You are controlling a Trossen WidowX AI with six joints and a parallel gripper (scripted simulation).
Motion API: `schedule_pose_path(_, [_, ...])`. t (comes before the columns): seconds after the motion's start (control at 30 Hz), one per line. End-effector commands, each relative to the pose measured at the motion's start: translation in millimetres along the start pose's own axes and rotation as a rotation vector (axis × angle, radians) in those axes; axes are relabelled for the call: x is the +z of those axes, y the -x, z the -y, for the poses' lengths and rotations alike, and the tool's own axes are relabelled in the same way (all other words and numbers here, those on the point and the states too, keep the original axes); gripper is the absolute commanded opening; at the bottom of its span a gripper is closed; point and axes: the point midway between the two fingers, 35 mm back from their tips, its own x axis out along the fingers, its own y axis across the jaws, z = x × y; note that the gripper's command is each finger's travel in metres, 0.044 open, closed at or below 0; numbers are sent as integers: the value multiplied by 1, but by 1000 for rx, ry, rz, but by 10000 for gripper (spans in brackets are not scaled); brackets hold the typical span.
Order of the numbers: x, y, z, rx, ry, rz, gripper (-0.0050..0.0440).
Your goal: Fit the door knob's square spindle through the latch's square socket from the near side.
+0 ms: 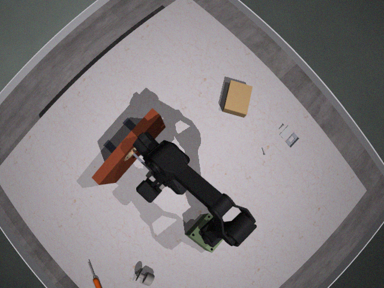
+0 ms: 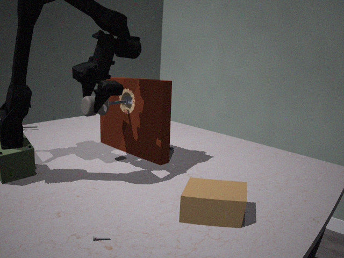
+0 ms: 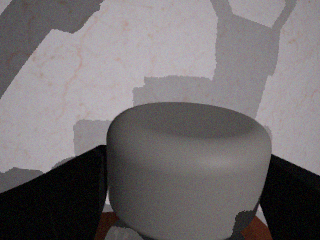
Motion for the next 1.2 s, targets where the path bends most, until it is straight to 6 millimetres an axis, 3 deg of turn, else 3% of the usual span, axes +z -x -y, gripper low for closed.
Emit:
schedule_pose_path(0.0, [-1,-1,0,-2,4,-7,0])
schedule_pose_path(0.33, [-25,3,1,-3,13,-25,0])
schedule_pose_path(0.87, [-14,2,2,-8,9,-14,0])
schedule_pose_path(1.17, [-18,2,1,-8,5,-14,0])
